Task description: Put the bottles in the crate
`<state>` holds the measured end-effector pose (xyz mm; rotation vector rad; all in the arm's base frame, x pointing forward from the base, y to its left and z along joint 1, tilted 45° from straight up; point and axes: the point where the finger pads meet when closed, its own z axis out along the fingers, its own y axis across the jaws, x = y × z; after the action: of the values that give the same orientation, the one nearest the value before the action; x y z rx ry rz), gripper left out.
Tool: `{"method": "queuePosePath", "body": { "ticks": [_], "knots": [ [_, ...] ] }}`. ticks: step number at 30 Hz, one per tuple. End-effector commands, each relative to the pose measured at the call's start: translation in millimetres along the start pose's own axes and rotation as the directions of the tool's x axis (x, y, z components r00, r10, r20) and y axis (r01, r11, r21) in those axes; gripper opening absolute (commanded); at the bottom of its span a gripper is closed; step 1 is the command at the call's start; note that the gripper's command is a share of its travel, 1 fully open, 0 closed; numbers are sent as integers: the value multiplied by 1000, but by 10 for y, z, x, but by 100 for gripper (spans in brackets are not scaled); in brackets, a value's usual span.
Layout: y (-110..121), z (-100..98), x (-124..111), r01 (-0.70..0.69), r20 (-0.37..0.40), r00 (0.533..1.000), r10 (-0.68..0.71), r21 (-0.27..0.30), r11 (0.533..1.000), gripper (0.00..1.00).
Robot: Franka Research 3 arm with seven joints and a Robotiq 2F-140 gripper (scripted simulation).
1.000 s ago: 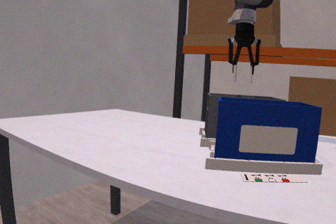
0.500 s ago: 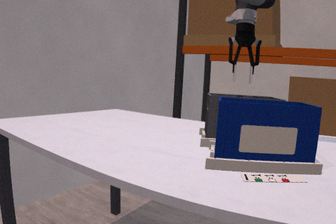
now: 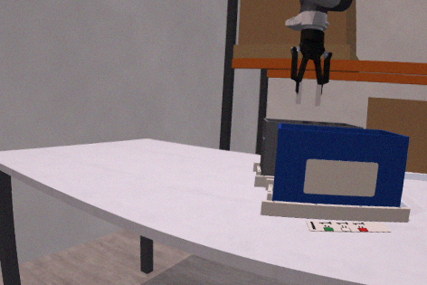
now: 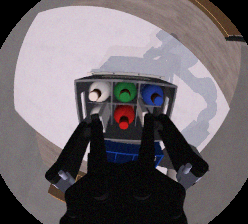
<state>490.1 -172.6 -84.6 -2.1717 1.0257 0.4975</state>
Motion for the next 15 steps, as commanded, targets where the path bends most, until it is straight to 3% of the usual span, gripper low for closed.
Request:
{"method": "queuePosePath", "body": {
  "ticks": [1, 15],
  "knots": [
    [22, 10, -12, 156, 4, 988, -156, -7, 988, 38],
    [22, 10, -12, 378, 6, 926, -378, -12, 926, 38]
  ]
}}
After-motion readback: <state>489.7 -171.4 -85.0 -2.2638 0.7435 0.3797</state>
